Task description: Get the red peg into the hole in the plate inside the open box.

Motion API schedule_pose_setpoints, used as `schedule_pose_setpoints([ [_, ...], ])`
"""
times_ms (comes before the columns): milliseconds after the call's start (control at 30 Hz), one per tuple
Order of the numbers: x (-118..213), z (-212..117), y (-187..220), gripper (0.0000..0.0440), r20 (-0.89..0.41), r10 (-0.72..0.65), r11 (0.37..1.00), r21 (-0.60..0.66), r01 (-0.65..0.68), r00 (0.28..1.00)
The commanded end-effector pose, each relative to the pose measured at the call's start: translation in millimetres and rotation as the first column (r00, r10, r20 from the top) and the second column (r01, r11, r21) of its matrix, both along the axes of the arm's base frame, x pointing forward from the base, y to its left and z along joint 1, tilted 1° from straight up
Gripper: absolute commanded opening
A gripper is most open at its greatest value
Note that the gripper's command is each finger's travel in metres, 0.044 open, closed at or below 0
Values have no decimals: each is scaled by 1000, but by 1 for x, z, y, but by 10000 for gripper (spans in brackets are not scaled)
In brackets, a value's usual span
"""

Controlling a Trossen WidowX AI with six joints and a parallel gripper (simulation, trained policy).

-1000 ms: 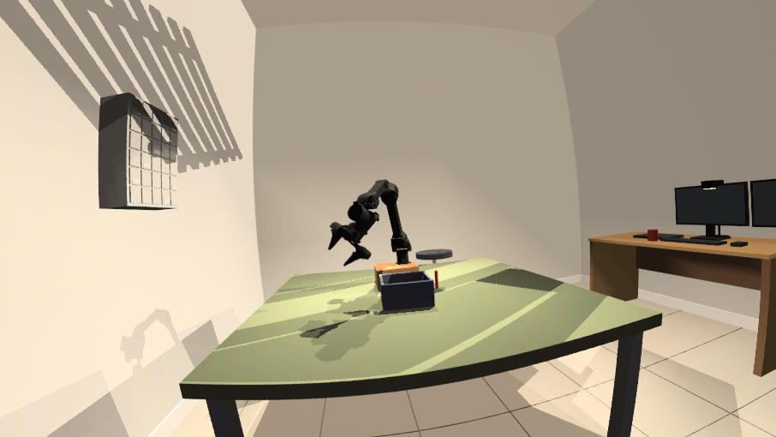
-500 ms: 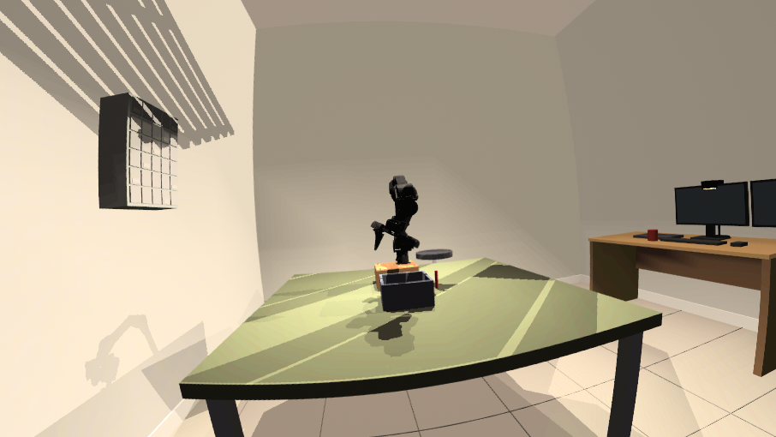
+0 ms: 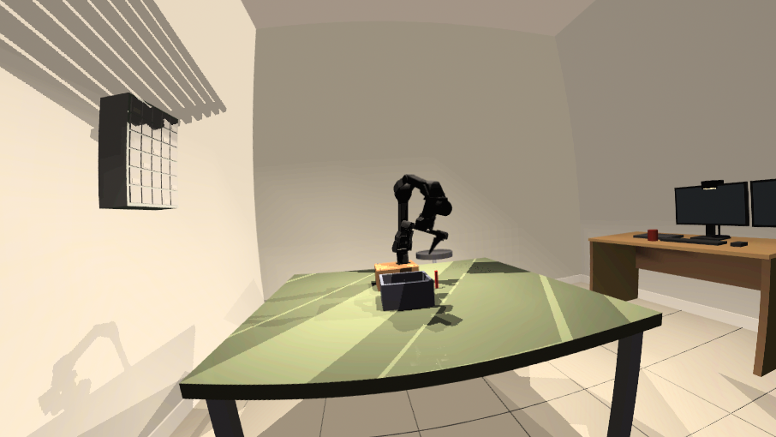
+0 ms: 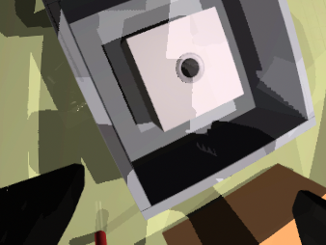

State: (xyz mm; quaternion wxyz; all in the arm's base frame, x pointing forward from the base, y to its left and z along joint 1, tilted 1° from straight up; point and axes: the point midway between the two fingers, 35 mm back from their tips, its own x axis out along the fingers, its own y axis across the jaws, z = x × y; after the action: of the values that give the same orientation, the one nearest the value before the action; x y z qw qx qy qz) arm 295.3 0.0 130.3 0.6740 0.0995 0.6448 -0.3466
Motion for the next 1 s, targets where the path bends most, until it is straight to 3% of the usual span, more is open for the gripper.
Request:
schedule_pose_setpoints([
  [0,-21,-3,25,440,-39,-30,999,26,31,999],
  [500,-88,-20,87,440,-166,-118,992,20,123,979],
  [967,-109,-57,99,440,-208,-105,994,-3,106,972],
])
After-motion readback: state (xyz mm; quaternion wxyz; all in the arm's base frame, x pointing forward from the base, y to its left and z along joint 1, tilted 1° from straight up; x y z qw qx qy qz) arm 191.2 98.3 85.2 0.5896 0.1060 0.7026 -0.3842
